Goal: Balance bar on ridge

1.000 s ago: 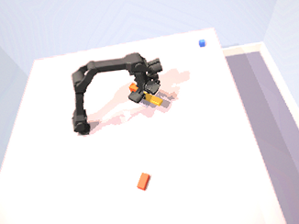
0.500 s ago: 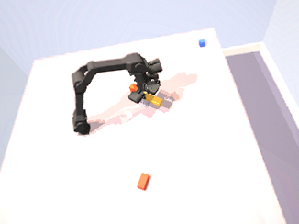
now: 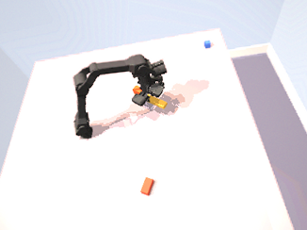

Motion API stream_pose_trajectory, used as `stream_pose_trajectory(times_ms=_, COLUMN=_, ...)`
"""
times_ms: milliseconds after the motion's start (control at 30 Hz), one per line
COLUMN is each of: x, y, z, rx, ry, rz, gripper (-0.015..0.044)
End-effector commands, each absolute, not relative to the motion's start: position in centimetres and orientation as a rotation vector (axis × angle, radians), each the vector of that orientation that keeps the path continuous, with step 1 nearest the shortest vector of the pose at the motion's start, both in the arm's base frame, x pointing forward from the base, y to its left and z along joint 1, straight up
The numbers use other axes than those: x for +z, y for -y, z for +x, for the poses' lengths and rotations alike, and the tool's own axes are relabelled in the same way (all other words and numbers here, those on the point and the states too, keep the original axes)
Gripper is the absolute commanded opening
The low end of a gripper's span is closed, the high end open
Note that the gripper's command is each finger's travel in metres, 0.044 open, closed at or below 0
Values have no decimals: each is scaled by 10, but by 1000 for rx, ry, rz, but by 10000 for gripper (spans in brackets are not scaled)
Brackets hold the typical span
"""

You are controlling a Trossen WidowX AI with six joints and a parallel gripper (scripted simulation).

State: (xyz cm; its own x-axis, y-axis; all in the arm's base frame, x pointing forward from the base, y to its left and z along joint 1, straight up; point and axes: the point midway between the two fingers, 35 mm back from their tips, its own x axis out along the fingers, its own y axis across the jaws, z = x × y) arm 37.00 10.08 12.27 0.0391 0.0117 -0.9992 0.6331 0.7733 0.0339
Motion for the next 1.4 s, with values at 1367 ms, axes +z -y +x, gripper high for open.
stream_pose_trajectory(times_ms=1367, x=116, y=-100, z=369, rx=-522, ry=-1474, rz=554, gripper=0)
